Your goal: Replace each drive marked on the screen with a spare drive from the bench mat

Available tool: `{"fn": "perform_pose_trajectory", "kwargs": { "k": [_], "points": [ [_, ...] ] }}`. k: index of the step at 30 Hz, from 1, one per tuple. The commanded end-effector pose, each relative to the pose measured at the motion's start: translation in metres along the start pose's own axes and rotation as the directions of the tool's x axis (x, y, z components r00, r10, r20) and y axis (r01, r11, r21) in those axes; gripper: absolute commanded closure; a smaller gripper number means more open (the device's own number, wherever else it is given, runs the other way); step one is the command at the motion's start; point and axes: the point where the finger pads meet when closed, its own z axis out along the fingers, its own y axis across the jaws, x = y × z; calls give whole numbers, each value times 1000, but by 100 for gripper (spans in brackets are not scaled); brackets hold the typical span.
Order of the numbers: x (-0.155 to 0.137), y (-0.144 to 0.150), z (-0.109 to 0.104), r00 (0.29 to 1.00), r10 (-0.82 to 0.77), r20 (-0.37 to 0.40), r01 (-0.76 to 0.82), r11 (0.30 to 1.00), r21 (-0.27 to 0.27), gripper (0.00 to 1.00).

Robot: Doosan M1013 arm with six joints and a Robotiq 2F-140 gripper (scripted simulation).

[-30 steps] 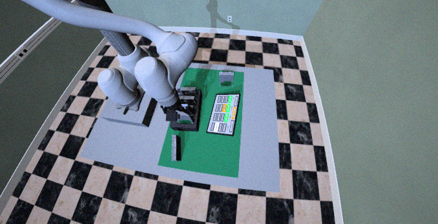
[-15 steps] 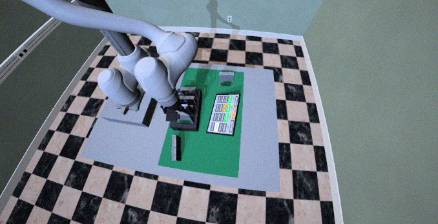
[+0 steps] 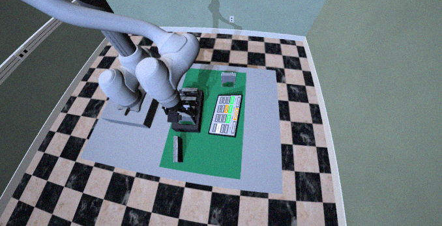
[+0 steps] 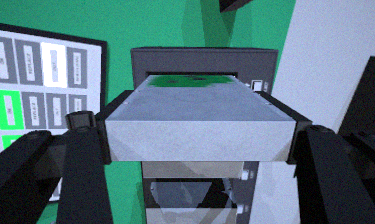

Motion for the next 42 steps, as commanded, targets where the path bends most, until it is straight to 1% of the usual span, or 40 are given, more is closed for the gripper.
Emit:
{"fn": "perform_pose_trajectory", "kwargs": {
  "k": [1,19,42],
  "points": [
    [0,0,0,1000,0,0,0,1000,1,90],
    [0,0,5,1000,0,0,0,1000,1,90],
    [0,0,22,1000,0,0,0,1000,1,90]
  ]
}}
